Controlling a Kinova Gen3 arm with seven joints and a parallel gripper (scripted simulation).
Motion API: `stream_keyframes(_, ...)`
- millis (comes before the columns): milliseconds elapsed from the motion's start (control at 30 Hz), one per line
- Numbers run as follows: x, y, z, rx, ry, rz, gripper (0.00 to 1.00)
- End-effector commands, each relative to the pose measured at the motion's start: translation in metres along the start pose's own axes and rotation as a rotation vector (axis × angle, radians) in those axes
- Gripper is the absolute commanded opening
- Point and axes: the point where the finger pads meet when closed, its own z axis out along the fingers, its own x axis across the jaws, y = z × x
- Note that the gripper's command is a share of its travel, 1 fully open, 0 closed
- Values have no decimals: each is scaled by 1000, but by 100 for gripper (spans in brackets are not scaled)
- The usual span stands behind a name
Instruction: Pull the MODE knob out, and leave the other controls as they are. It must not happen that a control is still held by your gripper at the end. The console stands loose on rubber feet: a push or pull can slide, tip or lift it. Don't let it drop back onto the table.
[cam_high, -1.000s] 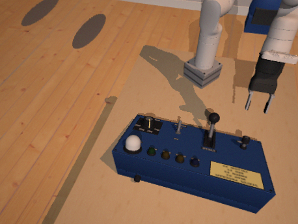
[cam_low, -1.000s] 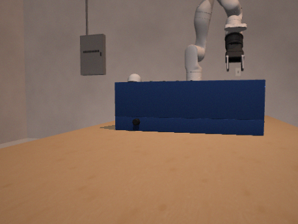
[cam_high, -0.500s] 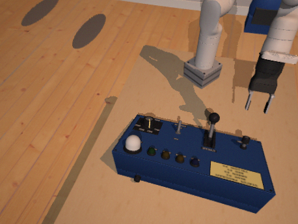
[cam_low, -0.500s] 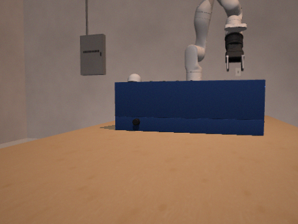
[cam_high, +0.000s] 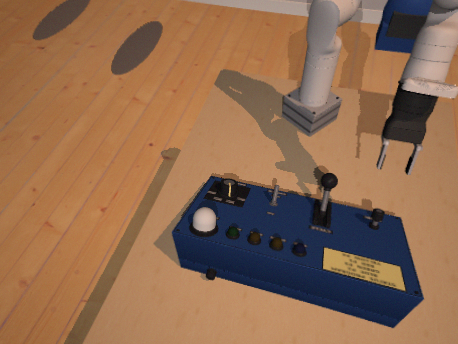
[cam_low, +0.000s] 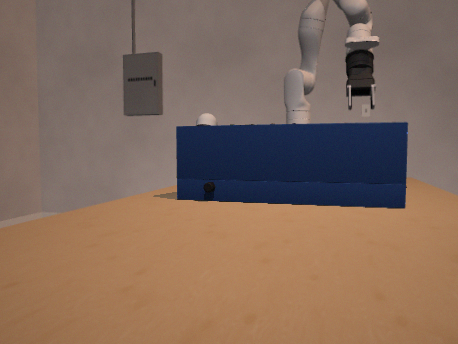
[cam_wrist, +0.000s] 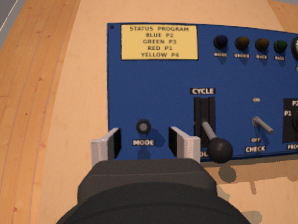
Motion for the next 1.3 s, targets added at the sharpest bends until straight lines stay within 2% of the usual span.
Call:
stream_keyframes(0, 0, -1, 0, 1, -1, 0, 100)
stream_keyframes(1033, 0, -1, 0, 1, -1, 0, 100)
stream_keyframes(1267, 0, 0, 5, -7, 1, 0, 100)
